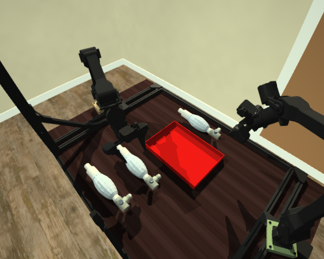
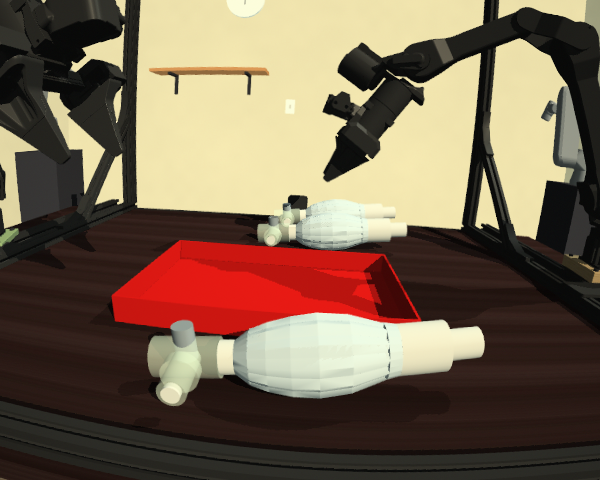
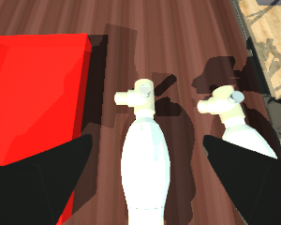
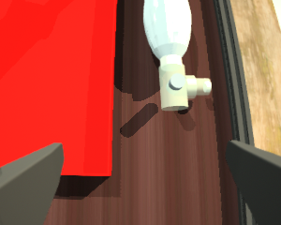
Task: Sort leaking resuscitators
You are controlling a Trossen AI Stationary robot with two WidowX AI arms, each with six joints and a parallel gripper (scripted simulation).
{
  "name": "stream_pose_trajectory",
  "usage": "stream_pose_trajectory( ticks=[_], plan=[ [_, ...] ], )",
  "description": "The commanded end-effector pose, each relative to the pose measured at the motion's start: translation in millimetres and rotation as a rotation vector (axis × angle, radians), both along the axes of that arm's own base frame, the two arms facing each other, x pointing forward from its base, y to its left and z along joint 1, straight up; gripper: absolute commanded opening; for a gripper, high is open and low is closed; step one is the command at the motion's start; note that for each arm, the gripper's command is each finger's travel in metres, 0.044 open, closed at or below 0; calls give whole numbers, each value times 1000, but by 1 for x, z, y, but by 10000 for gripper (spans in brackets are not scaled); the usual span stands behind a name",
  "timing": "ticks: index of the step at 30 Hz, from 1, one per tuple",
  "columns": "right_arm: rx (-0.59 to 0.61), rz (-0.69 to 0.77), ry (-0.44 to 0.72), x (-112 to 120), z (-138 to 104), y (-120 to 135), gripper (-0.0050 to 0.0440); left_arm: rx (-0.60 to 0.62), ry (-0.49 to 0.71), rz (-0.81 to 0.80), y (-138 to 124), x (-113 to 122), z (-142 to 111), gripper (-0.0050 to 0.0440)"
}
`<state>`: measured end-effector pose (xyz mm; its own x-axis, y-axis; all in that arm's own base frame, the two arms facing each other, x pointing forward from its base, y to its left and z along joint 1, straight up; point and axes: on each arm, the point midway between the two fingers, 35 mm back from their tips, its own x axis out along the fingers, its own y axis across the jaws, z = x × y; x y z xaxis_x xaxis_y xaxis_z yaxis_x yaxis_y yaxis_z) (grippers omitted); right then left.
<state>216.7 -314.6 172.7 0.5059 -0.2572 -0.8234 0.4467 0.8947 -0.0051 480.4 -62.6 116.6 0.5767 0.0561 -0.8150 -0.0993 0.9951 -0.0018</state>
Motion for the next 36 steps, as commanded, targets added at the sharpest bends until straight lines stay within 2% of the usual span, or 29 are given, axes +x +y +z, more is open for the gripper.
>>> stream_pose_trajectory(
  ticks=[1, 6, 7, 12, 17, 23, 24, 34, 36],
  plan=[
    [17, 5, 24, 43, -10, 10, 409, 0, 0, -3, 0, 0, 0, 440],
    [17, 5, 24, 43, -10, 10, 409, 0, 0, -3, 0, 0, 0, 440],
    [22, 20, 24, 46, -12, 17, 409, 0, 1, -4, 0, 0, 0, 440],
    [26, 13, 43, 99, -24, 40, 409, 0, 1, -4, 0, 0, 0, 440],
    [20, 4, 48, 151, -35, 73, 409, 0, 1, -4, 0, 0, 0, 440],
    [20, 4, 48, 151, -35, 73, 409, 0, 1, -4, 0, 0, 0, 440],
    [26, 21, 49, 152, -37, 82, 409, 0, 2, -3, 0, 0, 0, 440],
    [1, -8, 12, 238, -58, 171, 409, 0, 2, -3, 0, 0, 0, 440],
    [1, -8, 12, 238, -58, 171, 409, 0, 2, -3, 0, 0, 0, 440]
  ],
)
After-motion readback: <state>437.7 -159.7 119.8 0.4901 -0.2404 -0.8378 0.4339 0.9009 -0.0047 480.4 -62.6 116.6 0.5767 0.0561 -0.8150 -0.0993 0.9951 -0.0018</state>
